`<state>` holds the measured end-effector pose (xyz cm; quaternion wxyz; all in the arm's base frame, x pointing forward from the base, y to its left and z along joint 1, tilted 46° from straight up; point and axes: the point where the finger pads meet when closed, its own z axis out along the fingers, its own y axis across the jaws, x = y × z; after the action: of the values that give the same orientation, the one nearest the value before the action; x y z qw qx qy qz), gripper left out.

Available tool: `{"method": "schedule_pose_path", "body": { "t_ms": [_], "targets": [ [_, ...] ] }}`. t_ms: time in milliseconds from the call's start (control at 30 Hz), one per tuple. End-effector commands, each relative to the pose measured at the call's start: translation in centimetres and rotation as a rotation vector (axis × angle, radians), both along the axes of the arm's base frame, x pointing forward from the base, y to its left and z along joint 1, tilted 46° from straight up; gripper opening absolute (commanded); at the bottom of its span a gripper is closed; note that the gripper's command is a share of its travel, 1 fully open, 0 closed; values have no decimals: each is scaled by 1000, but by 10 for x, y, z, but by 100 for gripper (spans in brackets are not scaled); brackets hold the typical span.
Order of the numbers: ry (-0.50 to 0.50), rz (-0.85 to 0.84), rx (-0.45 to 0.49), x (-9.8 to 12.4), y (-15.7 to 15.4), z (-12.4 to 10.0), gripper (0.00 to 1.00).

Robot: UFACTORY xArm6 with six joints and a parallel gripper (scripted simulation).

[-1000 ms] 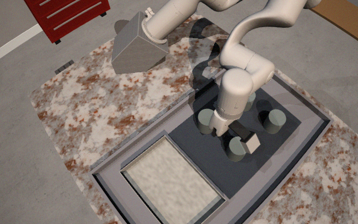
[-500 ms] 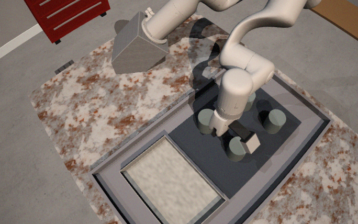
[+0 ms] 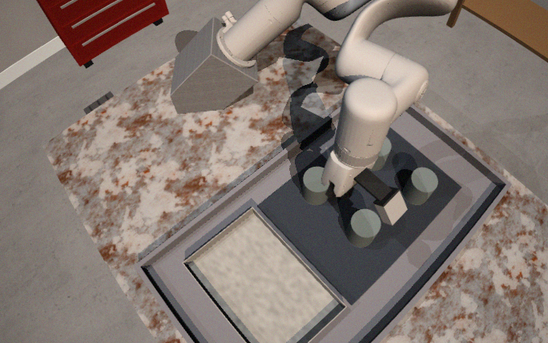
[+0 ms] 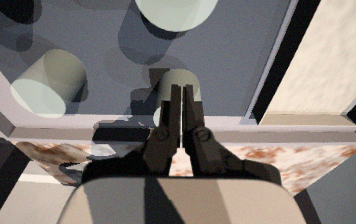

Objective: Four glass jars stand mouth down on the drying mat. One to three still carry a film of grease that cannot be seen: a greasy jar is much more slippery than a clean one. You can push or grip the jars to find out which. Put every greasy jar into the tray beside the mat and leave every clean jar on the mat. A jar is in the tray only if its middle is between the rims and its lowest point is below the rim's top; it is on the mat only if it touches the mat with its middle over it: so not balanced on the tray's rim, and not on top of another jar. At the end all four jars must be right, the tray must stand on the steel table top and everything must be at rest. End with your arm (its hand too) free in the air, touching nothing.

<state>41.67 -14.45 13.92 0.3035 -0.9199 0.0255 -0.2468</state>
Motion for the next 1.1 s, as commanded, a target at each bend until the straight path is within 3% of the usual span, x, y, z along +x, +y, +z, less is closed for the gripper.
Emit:
{"method": "schedule_pose_path", "body": {
  "t_ms": [0, 100, 600, 667, 833, 1067],
  "targets": [
    [-1, 3, 4, -9, -9, 14, 0],
    [-1, 3, 4, -9, -3, 19, 0],
    [-1, 3, 4, -9, 94, 96, 0],
    [-1, 3, 4, -9, 94, 96, 0],
    [-1, 3, 4, -9, 126, 122, 0],
    [-1, 3, 4, -2, 134, 112, 0]
  ]
}}
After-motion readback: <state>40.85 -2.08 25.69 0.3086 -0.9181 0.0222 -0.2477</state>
